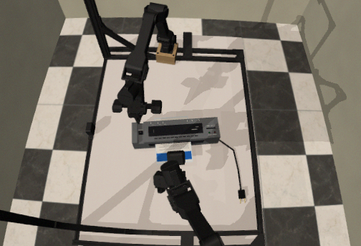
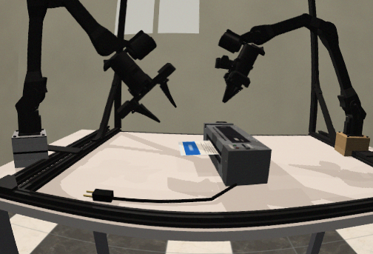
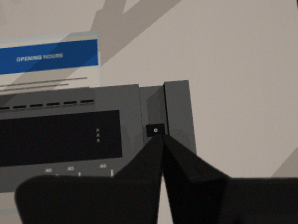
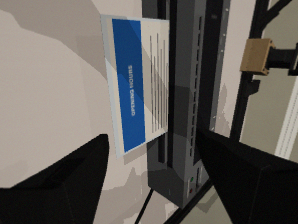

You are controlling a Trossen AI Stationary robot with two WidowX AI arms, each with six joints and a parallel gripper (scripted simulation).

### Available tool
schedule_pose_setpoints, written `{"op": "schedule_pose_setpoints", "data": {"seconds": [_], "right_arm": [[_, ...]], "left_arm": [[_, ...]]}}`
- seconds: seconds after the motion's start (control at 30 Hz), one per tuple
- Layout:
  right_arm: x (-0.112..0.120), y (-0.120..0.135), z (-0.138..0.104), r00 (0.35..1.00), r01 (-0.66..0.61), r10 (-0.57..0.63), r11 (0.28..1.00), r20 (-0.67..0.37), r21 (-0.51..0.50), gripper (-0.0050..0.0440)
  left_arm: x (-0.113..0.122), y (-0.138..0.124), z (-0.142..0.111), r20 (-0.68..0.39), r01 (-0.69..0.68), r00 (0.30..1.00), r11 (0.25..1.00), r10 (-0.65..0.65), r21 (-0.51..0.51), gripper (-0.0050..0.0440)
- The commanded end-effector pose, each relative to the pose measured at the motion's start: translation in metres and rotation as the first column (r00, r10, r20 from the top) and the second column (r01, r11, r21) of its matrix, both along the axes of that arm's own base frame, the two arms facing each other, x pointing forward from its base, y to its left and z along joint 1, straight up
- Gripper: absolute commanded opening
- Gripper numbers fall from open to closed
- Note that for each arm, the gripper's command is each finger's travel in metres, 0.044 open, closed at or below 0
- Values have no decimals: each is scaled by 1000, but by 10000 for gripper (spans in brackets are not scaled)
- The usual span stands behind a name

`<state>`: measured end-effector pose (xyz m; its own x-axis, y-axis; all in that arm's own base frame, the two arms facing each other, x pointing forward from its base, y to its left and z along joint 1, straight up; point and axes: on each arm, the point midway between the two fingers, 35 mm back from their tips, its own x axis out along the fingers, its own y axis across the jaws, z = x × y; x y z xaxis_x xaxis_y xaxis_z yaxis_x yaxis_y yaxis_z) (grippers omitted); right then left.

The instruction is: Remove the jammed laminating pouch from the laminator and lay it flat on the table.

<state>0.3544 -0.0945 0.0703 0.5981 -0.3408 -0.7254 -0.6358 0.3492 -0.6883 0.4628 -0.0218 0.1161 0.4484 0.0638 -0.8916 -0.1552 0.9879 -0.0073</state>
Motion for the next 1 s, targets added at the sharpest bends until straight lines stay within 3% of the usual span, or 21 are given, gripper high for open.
{"op": "schedule_pose_setpoints", "data": {"seconds": [0.0, 0.6, 0.73, 0.97], "right_arm": [[4, -1, 9, 1000, 0, 0, 1000, 26, -4, 266], [4, -1, 9, 1000, 0, 0, 1000, 26, -4, 266], [4, -1, 9, 1000, 0, 0, 1000, 26, -4, 266], [4, -1, 9, 1000, 0, 0, 1000, 26, -4, 266]], "left_arm": [[-2, -1, 0, -3, -2, 1000, 1000, 2, 0, -50], [1, 0, 1, 18, -1, 1000, 1000, 1, -2, -50], [-1, -1, -30, -3, -2, 1000, 1000, 2, -1, -50], [-1, -1, -30, -3, -2, 1000, 1000, 2, -1, -50]]}}
